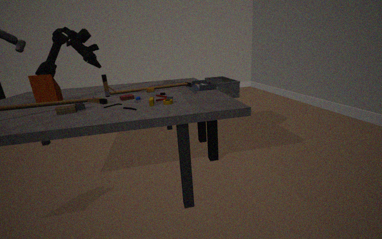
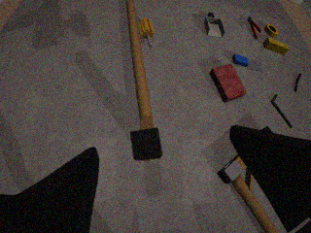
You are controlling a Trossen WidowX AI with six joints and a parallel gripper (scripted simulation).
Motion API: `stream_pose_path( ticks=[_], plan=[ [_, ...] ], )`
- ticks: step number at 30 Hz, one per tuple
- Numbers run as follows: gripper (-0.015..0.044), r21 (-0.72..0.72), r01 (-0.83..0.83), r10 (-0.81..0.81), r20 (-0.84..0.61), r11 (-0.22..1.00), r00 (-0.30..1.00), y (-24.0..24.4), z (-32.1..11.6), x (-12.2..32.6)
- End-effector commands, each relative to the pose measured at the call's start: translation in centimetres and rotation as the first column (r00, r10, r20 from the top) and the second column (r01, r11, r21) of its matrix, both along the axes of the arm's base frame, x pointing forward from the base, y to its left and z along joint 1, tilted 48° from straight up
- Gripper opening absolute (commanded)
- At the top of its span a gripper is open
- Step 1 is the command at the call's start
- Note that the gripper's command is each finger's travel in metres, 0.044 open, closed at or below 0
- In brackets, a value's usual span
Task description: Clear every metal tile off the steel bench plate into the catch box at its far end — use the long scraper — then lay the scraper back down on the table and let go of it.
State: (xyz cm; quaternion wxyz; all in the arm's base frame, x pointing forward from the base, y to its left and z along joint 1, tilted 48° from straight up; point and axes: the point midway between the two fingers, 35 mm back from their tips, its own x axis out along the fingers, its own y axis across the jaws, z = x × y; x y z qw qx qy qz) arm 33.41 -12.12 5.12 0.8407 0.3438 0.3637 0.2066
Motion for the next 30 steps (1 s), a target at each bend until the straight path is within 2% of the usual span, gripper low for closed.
stream_pose_path(
  ticks=[1, 6, 30],
  plan=[
    [0.0440, 0.001, 0.005, -0.005, 0.011, 1.000, 1.000, 0.3, 0.0, -0.9],
    [0.0440, 0.002, 0.012, -0.012, 0.018, 1.000, 1.000, 0.5, -0.1, -1.9],
    [0.0440, 0.001, 0.011, -0.011, 0.016, 1.000, 1.000, 3.8, -3.1, -1.2]
  ],
)
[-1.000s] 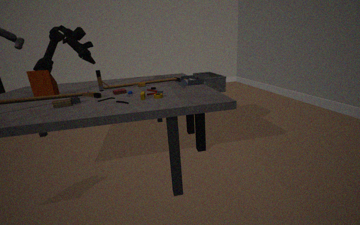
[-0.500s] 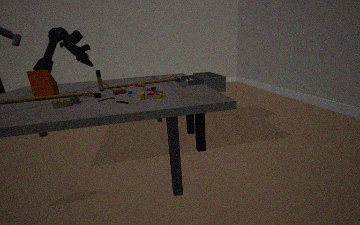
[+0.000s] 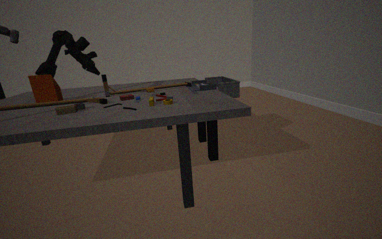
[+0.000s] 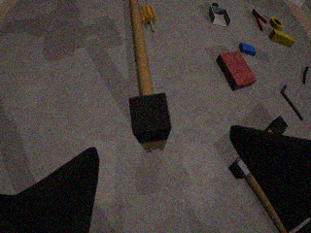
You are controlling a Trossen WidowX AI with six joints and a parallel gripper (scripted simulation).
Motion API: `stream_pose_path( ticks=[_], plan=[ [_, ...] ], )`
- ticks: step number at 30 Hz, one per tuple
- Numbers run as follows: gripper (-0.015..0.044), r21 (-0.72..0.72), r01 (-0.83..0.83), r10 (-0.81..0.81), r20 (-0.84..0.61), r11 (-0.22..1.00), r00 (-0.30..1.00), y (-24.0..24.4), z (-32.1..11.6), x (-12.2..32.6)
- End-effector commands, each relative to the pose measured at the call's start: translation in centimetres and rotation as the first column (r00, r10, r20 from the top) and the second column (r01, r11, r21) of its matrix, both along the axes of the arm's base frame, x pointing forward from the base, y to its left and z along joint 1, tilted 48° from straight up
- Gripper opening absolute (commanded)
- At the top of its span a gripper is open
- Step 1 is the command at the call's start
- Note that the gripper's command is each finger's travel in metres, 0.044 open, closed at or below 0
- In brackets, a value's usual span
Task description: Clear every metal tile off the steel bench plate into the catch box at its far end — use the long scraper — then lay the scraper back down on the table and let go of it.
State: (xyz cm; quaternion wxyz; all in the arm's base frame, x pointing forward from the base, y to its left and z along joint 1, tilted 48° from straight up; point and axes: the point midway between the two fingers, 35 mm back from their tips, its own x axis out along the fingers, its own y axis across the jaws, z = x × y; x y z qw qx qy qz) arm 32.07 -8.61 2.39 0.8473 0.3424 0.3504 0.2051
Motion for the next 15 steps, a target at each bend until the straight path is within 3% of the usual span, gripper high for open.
stream_pose_path(
  ticks=[1, 15],
  plan=[
    [0.0440, 0.003, -0.003, 0.003, -0.012, 1.000, 1.000, 0.4, -0.5, 0.2],
    [0.0440, -0.002, -0.005, 0.005, -0.016, 1.000, 1.000, 1.6, -1.7, 1.9]
  ],
)
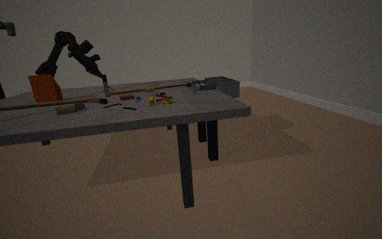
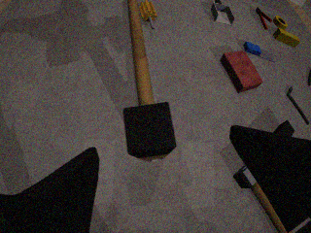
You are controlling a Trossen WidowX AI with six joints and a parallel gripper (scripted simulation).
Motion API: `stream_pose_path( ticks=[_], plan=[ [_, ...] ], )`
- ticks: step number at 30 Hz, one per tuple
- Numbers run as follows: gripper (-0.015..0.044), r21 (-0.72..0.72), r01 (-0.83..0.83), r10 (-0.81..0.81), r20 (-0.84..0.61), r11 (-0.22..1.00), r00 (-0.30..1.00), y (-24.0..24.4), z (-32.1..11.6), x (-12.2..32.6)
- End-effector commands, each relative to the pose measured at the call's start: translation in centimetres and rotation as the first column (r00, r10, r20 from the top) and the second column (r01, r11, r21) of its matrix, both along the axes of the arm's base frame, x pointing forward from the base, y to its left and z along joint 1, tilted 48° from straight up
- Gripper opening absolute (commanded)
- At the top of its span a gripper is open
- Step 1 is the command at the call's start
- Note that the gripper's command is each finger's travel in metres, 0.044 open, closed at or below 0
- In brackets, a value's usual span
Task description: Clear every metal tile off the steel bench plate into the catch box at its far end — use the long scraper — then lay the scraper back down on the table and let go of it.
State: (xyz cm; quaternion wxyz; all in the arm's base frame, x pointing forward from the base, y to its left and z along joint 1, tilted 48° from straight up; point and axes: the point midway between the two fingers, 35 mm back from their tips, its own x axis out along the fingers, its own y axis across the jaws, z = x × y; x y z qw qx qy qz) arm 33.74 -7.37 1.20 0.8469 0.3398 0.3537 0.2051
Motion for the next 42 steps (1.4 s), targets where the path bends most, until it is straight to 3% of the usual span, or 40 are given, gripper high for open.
stream_pose_path(
  ticks=[1, 31, 41, 42],
  plan=[
    [0.0440, 0.003, -0.001, 0.001, -0.011, 1.000, 1.000, 0.4, -0.5, 0.3],
    [0.0440, 0.014, 0.003, -0.003, 0.000, 1.000, 1.000, 3.6, -2.3, 3.3],
    [0.0177, 0.010, 0.002, -0.002, 0.009, 1.000, 1.000, 3.3, -2.0, 3.2],
    [0.0171, 0.010, 0.002, -0.002, 0.009, 1.000, 1.000, 3.3, -2.0, 3.2]
  ],
)
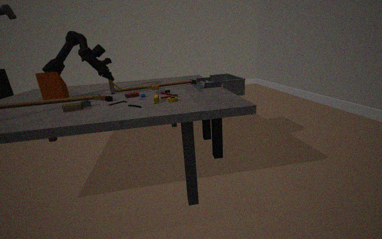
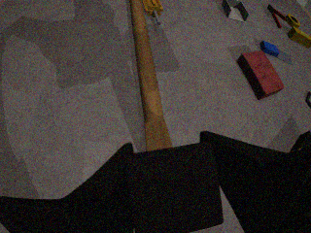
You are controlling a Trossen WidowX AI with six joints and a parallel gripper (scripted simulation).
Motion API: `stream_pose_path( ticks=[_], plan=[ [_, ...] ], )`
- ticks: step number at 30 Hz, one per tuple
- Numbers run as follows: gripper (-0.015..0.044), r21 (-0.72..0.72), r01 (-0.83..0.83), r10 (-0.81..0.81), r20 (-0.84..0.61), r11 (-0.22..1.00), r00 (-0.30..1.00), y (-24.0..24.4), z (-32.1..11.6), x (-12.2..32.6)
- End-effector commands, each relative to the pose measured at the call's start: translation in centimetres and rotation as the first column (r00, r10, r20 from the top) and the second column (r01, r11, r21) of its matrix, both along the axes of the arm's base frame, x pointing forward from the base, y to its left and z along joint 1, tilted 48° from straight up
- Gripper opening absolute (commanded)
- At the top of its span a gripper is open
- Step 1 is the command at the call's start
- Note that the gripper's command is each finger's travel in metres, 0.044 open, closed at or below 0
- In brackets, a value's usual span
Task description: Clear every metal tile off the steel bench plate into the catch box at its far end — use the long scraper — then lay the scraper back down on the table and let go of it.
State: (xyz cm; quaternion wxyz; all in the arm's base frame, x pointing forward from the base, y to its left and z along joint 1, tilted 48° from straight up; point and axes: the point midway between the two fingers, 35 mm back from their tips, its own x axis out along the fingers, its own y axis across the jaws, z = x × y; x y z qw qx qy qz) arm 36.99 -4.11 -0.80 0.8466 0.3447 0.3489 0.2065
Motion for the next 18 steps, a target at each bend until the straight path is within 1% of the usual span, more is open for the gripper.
stream_pose_path(
  ticks=[1, 12, 15, 16, 18],
  plan=[
    [0.0164, -0.001, -0.002, 0.002, 0.002, 1.000, 1.000, 0.01, 0.03, -0.01],
    [0.0091, -0.001, -0.002, 0.002, 0.002, 1.000, 1.000, 0.01, 0.03, -0.01],
    [0.0012, -0.001, -0.003, 0.003, 0.000, 1.000, 1.000, -0.04, 0.06, 0.02],
    [0.0000, 0.000, -0.004, 0.004, -0.001, 1.000, 1.000, -0.07, 0.08, 0.03],
    [0.0000, 0.001, -0.006, 0.006, -0.003, 1.000, 1.000, -0.15, 0.14, 0.06]
  ],
)
